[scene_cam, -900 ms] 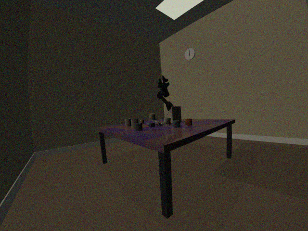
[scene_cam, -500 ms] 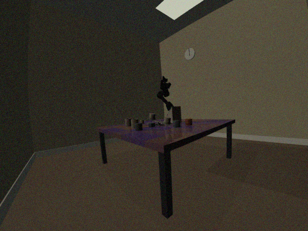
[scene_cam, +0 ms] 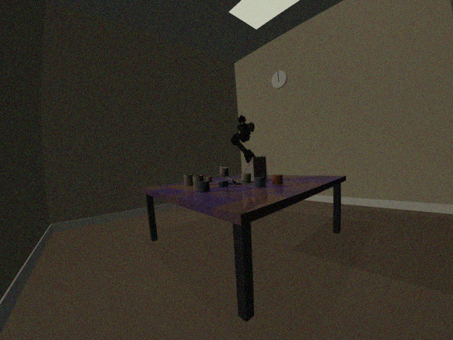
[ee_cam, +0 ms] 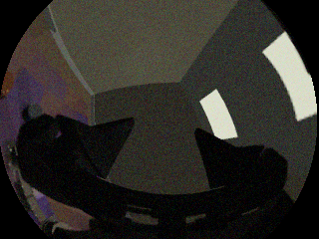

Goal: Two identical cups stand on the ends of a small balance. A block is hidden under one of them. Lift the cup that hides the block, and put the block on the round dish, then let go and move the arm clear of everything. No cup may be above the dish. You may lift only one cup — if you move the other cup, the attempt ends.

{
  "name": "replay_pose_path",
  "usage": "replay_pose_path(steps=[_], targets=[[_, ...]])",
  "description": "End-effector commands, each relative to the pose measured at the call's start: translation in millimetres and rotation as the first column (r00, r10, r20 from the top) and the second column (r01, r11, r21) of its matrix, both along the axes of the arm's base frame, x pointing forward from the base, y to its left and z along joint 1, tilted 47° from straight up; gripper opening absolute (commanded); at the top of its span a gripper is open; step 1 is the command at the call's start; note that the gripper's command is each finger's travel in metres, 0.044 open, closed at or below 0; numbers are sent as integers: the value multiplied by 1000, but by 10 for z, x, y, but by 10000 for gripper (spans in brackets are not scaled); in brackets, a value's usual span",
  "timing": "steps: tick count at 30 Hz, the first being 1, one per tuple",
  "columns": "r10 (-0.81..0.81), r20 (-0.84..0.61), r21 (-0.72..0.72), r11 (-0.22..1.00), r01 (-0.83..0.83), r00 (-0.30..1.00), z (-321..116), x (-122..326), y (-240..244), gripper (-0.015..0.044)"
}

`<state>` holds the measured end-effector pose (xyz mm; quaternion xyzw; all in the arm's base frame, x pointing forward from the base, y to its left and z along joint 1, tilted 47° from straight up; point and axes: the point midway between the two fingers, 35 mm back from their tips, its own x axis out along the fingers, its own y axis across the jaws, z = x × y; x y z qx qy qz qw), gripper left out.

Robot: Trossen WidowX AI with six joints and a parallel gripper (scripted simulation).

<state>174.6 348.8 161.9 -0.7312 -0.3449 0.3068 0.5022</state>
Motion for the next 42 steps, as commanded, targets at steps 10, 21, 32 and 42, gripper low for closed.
replay_pose_path(steps=[10,21,32,42], targets=[[-166,-376,-34,986,165,912,-491,19,-118,440],[-356,-610,-115,924,365,708,-889,-5,-355,440],[-530,-729,-218,779,588,433,-1201,-58,-706,440],[-630,-757,-288,561,776,174,-1368,-118,-1109,440]])
